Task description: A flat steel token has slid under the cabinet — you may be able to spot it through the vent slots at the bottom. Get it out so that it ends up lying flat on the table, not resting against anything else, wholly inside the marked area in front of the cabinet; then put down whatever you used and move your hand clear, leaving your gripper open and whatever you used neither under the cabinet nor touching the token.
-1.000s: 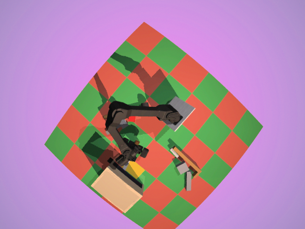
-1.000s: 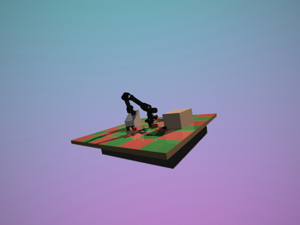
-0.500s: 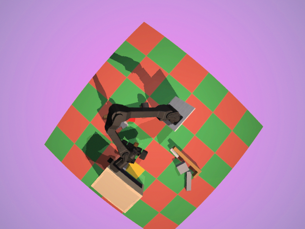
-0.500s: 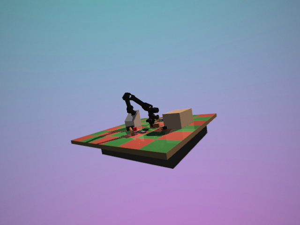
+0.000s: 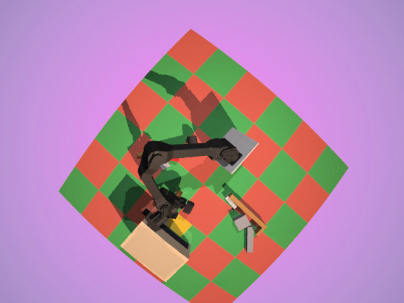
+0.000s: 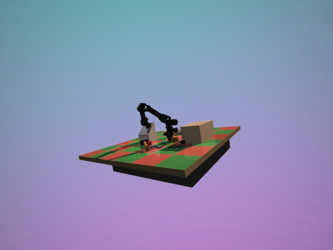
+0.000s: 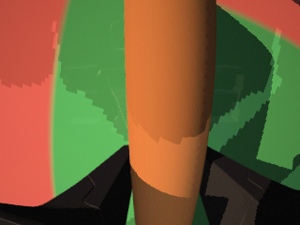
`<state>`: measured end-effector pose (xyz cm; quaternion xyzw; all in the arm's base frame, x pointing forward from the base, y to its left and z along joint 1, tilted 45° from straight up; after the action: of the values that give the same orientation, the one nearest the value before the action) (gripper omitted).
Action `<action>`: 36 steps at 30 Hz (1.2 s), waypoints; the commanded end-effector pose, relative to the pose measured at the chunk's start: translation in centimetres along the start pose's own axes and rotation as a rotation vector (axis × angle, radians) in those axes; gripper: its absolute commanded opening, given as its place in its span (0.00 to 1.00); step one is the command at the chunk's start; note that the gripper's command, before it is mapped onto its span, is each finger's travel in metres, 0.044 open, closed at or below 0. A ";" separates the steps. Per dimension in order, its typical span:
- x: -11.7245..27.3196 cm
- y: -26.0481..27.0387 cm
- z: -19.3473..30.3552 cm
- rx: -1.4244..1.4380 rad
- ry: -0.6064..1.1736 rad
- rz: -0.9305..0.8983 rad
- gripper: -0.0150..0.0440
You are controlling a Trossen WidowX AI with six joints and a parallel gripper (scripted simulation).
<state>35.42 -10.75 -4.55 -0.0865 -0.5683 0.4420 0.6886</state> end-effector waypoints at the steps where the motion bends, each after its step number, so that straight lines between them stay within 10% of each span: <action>1: 0.0 -0.4 -0.9 -0.014 -0.011 0.004 0.25; 36: 0.1 -1.5 -4.0 -0.016 -0.012 0.004 0.25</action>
<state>38.76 -10.09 -4.92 -0.0868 -0.5691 0.4418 0.6880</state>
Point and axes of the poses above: the point midway between the two fingers, 35 mm back from their tips, its own x axis back along the fingers, its own y axis across the jaws, z = x × y, the point moved 1 cm from there along x, back along the fingers, and after that the axes turned 14 degrees about x, right-handed, at the moved point
